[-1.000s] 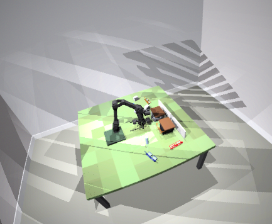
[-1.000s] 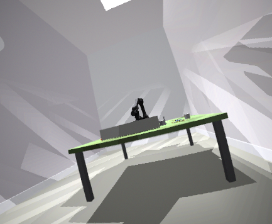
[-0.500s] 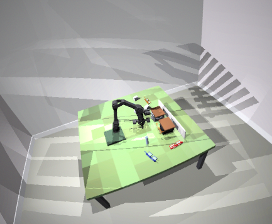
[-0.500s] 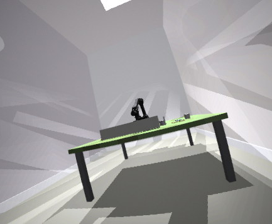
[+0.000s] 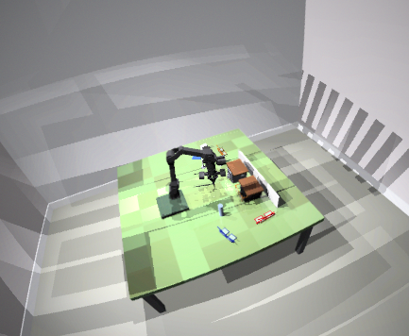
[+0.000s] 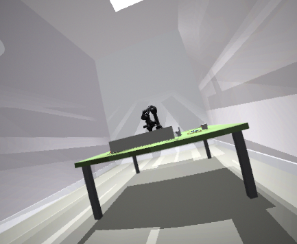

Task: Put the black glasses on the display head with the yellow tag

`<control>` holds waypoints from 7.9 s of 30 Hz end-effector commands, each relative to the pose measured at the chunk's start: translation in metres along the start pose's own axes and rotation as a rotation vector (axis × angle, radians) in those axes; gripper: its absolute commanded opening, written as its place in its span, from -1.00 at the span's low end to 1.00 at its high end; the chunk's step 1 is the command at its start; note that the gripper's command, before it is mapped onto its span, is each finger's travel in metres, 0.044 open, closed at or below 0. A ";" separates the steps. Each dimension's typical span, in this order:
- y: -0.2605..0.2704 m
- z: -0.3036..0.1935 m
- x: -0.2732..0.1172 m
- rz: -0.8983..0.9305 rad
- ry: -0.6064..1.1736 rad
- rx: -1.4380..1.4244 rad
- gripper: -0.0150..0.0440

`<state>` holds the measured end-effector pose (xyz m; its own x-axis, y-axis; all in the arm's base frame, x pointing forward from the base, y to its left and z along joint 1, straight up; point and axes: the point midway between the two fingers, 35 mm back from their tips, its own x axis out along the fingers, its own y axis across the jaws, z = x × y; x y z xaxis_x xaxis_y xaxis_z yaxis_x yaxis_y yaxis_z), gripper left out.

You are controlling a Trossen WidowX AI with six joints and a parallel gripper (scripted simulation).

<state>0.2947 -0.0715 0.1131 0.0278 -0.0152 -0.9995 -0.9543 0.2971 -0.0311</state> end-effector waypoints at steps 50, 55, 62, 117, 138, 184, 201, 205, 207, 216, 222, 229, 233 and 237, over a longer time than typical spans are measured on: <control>0.054 0.142 -0.062 0.015 0.426 -1.508 -0.49; 0.065 0.158 -0.067 0.019 0.491 -1.684 -0.49; 0.081 0.178 -0.076 0.025 0.589 -1.925 -0.49; 0.158 0.241 -0.109 0.047 1.044 -2.694 -0.49; 0.135 0.218 -0.093 -0.170 0.714 -1.930 -0.49; 0.096 0.165 -0.061 -0.279 0.239 -0.054 -0.49; 0.086 0.146 -0.052 -0.248 0.128 0.661 -0.49; 0.084 0.142 -0.050 -0.237 0.106 0.829 -0.49; 0.083 0.140 -0.049 -0.231 0.096 0.914 -0.49; 0.078 0.130 -0.045 -0.199 0.055 1.295 -0.49; 0.076 0.123 -0.042 -0.174 0.033 1.549 -0.49; 0.073 0.116 -0.040 -0.141 0.013 1.846 -0.49; 0.071 0.111 -0.038 -0.120 0.004 2.016 -0.49; 0.069 0.107 -0.037 -0.097 -0.002 2.186 -0.49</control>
<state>0.2603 0.0549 0.1495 0.0523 -0.1090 -0.9927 0.7201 0.6928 -0.0381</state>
